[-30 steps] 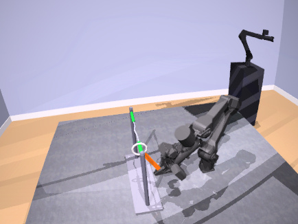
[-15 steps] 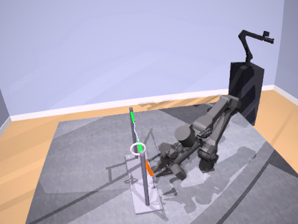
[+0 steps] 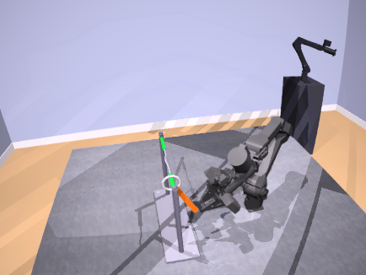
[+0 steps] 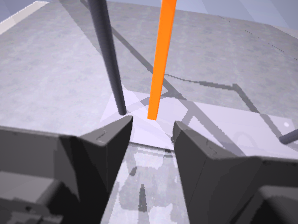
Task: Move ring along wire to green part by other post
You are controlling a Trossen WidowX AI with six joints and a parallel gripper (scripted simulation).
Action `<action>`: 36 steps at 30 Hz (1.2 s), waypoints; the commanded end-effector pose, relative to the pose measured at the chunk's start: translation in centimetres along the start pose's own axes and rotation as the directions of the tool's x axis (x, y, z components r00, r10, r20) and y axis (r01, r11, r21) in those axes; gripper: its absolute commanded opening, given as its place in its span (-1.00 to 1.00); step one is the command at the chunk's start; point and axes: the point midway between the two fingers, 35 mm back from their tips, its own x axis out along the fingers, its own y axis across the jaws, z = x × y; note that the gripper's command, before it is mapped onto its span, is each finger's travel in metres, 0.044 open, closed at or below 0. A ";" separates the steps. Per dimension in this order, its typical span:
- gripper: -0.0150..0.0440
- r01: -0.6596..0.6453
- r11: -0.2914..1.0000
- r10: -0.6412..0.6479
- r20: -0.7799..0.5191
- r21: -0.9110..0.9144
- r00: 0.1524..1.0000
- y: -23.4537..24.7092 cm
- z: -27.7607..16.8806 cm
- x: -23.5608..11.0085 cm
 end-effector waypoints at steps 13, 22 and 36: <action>0.05 0.000 1.000 0.000 0.012 0.010 1.000 -0.1 0.3 -0.9; 0.05 0.000 1.000 0.000 0.012 0.010 1.000 -0.1 0.3 -0.9; 0.58 -0.002 1.000 0.002 0.005 0.003 1.000 0.0 0.2 -4.5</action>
